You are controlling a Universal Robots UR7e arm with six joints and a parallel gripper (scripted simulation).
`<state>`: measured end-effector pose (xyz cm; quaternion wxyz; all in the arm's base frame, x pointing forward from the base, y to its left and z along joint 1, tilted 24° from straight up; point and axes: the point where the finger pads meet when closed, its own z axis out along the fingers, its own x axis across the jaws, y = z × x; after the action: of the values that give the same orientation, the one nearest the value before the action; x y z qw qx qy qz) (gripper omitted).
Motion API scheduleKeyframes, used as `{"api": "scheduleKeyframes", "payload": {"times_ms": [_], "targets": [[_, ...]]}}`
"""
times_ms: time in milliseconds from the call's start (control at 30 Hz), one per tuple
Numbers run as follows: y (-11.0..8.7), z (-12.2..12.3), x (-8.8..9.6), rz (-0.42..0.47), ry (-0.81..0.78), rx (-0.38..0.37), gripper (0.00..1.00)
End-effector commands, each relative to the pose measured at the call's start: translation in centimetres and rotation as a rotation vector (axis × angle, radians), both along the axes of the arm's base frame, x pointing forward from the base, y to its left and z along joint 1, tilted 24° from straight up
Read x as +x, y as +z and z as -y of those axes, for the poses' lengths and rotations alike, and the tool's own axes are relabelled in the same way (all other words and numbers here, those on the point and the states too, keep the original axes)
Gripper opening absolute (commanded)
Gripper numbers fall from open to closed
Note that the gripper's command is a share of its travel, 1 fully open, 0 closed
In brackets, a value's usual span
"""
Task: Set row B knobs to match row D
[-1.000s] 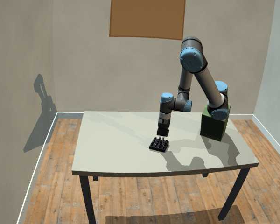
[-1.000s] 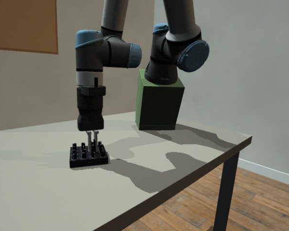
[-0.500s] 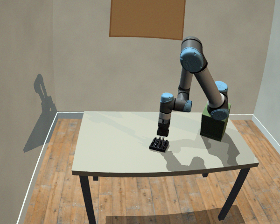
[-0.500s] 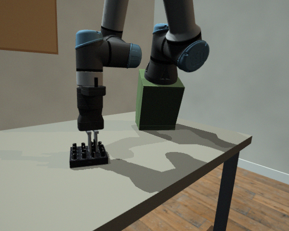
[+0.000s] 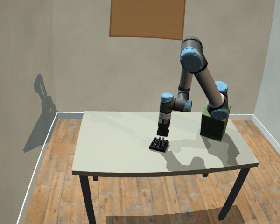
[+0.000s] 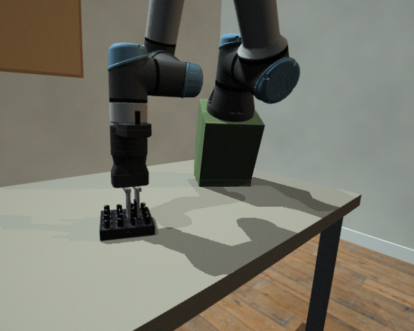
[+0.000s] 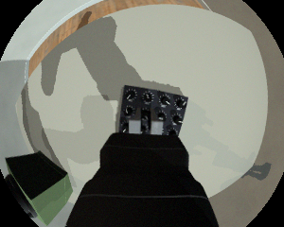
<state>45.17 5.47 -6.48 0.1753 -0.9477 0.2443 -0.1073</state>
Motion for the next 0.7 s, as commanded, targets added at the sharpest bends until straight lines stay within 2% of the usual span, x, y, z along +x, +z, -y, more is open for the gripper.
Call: {"api": "scheduleKeyframes", "payload": {"times_ms": [0, 400, 667], "targets": [[0.03, 0.01, 0.06, -0.009, -0.034, 0.009, 0.30], [0.01, -0.11, -0.05, -0.062, -0.201, 0.063, 0.30], [0.01, -0.09, -0.05, -0.065, -0.214, 0.067, 0.30]]}}
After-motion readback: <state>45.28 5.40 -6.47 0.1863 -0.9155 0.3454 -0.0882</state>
